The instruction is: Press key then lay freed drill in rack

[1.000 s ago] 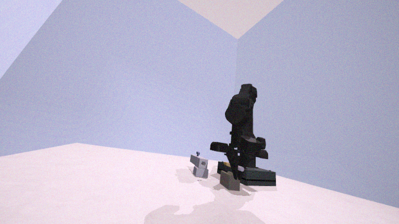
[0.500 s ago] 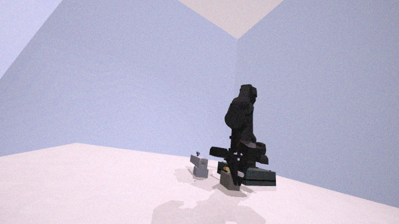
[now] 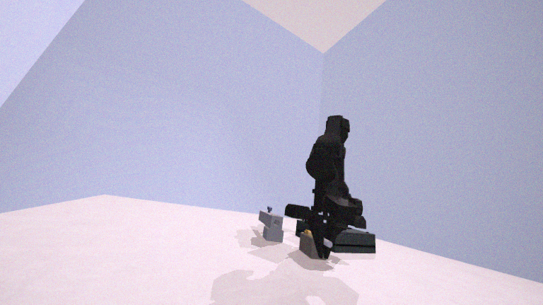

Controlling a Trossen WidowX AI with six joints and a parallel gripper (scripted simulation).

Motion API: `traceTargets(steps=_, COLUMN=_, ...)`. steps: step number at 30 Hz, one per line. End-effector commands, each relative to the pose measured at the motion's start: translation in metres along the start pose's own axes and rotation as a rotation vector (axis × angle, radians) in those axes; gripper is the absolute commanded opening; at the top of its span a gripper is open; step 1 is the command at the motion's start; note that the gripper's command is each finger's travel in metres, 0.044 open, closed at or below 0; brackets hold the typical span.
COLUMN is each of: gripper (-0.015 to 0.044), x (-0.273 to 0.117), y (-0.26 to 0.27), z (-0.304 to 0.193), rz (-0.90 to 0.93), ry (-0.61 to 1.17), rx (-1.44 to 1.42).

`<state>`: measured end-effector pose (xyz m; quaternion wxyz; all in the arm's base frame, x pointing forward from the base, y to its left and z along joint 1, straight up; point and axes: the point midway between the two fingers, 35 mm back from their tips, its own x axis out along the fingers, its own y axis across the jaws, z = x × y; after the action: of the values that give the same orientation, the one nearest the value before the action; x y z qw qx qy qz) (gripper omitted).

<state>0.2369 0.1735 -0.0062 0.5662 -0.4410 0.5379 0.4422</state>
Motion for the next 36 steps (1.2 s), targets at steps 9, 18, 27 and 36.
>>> traceTargets(steps=9, gripper=0.0263, x=0.000, y=0.000, z=0.000, rz=0.001, ry=0.001, rx=0.000)
traceTargets(steps=18, gripper=0.0440, x=-0.014, y=0.000, z=0.000, rz=-0.001, ry=0.008, rx=0.001)
traceTargets(steps=27, gripper=0.0440, x=-0.055, y=0.001, z=0.000, rz=-0.001, ry=0.011, rx=0.001)
traceTargets(steps=36, gripper=0.0440, x=-0.074, y=-0.003, z=-0.002, rz=0.000, ry=0.012, rx=0.019)
